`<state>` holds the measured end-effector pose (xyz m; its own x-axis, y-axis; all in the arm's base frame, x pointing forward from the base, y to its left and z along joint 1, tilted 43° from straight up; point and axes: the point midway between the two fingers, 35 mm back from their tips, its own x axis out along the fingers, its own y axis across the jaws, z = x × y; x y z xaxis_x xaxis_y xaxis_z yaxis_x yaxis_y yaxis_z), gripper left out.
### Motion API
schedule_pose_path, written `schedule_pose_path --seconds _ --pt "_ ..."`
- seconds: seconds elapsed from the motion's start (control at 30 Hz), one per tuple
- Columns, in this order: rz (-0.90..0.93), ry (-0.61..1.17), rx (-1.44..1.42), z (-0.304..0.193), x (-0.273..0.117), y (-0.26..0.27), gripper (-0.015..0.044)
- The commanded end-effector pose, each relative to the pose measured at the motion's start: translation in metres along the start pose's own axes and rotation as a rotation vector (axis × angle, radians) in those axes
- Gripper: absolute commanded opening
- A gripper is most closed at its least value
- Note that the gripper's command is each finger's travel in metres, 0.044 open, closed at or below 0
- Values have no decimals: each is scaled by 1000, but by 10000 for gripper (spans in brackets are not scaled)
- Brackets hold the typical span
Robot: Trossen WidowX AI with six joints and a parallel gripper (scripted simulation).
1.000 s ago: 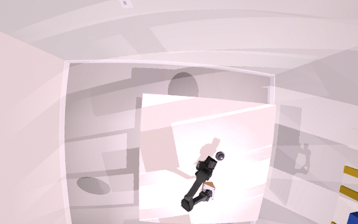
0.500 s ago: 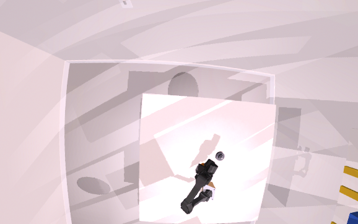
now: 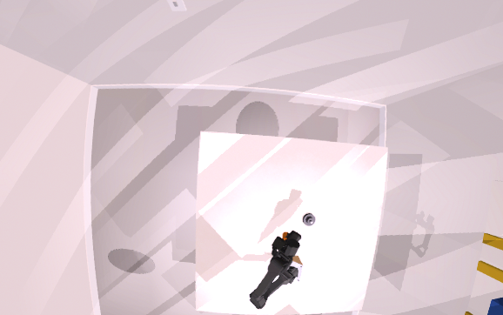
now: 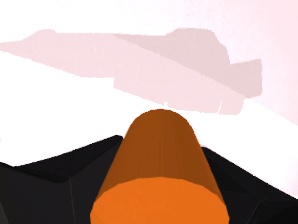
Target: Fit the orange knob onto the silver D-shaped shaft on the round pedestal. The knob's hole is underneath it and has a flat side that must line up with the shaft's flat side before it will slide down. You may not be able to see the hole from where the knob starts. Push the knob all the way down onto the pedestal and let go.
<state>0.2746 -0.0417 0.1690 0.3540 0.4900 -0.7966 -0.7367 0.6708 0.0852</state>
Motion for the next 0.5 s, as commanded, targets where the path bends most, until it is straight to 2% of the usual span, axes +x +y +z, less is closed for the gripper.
schedule_pose_path --seconds 0.0,0.47 --pt "-73 5 7 -3 -8 2 0" --pt "-329 14 6 -7 -34 7 0"
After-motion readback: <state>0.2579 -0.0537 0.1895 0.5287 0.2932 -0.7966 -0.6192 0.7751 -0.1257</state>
